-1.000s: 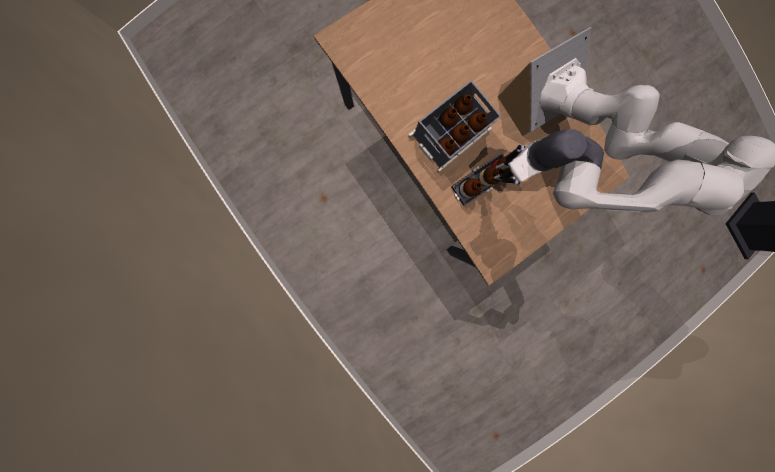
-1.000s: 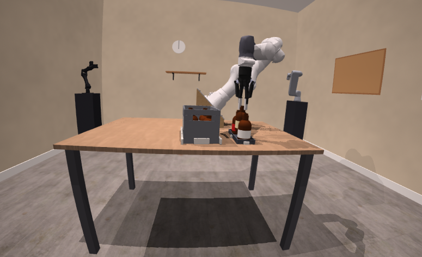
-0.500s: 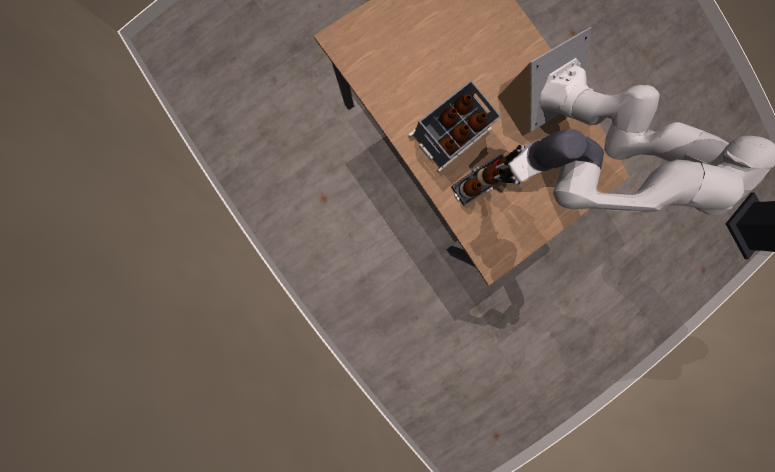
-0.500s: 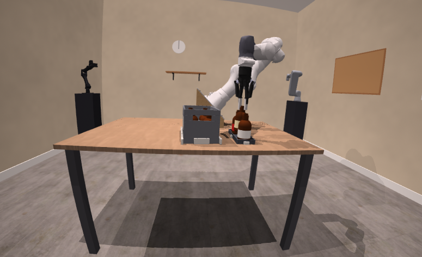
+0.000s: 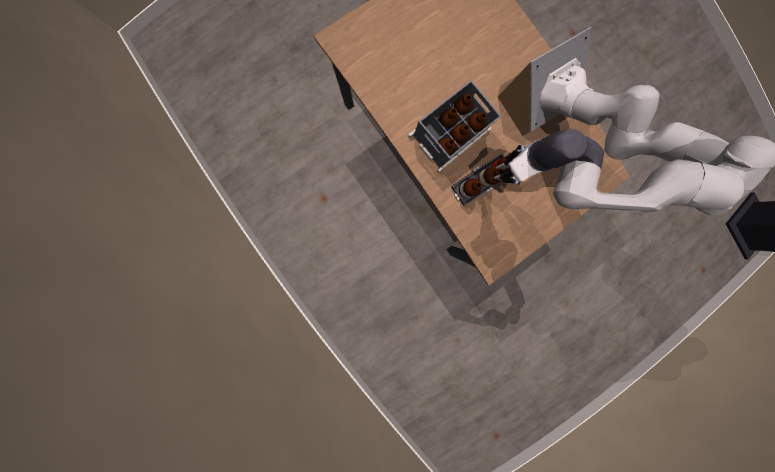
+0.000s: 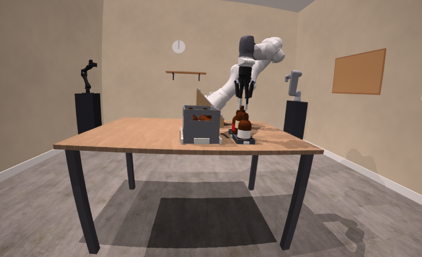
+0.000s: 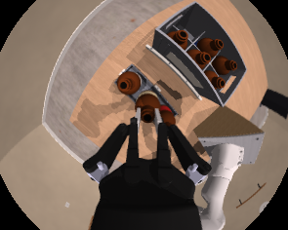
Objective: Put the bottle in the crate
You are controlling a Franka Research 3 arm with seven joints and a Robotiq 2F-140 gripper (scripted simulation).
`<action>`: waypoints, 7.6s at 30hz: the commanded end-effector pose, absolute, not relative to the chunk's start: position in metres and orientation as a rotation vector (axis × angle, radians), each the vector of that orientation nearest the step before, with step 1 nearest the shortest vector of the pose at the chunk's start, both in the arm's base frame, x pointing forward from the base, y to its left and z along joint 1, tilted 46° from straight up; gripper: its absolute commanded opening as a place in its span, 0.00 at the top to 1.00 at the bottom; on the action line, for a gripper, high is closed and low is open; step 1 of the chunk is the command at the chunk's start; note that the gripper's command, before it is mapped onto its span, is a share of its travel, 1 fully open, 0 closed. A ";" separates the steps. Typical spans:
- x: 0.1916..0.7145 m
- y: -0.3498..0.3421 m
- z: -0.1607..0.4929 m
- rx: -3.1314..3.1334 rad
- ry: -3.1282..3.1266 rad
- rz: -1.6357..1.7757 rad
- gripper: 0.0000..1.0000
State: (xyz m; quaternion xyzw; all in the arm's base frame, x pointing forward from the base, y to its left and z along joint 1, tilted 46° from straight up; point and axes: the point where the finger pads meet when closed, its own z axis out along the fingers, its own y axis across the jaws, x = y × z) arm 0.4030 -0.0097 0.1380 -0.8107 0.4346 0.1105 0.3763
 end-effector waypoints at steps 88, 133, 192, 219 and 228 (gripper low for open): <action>0.398 -0.046 0.170 -2.075 1.117 0.277 1.00; 0.396 -0.053 0.176 -2.075 1.117 0.277 1.00; 0.391 -0.074 0.197 -2.075 1.117 0.277 1.00; 0.391 -0.075 0.198 -2.075 1.117 0.277 1.00; 0.391 -0.076 0.199 -2.075 1.117 0.277 1.00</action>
